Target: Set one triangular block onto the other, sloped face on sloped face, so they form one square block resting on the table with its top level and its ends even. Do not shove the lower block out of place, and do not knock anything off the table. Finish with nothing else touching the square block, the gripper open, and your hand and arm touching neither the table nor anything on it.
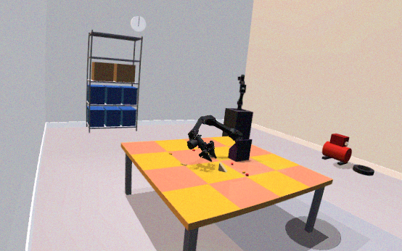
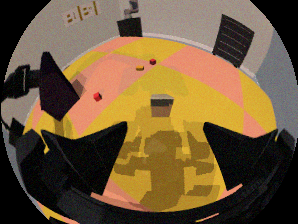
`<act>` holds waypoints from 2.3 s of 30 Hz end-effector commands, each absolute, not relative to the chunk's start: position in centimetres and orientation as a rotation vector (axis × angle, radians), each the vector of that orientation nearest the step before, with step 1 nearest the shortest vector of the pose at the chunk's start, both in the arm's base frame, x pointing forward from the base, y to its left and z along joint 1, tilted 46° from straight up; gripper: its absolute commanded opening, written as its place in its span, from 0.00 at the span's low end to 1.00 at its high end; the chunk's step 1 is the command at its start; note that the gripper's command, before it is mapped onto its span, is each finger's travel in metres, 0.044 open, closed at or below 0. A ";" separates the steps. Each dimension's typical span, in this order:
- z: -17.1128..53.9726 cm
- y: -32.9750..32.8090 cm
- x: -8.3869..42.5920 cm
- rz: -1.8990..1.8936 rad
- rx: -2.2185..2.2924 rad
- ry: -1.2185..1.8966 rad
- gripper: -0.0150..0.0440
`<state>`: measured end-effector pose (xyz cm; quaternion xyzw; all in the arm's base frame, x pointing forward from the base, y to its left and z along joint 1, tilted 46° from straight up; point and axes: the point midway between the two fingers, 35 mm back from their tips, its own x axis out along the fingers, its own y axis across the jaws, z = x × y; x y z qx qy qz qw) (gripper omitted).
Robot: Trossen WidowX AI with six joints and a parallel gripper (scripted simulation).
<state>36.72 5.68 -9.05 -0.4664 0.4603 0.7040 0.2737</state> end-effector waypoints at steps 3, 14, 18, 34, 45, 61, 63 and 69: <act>-10.1 5.7 36.2 1.908 -1.247 1.236 1.00; -11.8 5.6 35.5 1.908 -1.247 1.236 1.00; -12.4 5.6 35.2 1.908 -1.247 1.236 1.00; -14.7 5.5 34.1 1.909 -1.246 1.236 1.00; -16.3 5.4 33.2 1.909 -1.246 1.237 1.00; -17.4 5.3 32.4 1.909 -1.246 1.237 0.73; -17.4 5.3 32.4 1.909 -1.246 1.237 0.64; -17.4 5.3 32.4 1.909 -1.246 1.237 0.48</act>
